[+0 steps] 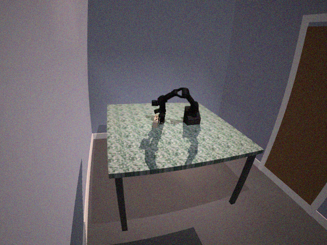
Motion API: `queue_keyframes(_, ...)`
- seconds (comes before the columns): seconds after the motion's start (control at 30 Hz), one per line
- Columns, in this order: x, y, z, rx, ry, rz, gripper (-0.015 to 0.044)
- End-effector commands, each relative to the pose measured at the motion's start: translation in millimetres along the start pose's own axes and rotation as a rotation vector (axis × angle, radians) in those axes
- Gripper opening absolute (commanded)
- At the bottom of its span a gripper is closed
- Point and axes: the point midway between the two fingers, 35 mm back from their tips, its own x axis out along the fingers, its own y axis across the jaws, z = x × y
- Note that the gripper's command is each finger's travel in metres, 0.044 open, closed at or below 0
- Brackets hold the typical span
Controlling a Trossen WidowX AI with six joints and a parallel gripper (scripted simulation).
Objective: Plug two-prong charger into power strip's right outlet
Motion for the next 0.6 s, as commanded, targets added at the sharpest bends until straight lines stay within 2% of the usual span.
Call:
queue_keyframes(0.0, -0.5, -0.5, 1.9, 0.001, 0.000, -0.004, 0.0000)
queue_keyframes(0.57, -1.3, -0.4, 8.4, 0.001, 0.000, -0.004, 0.0000)
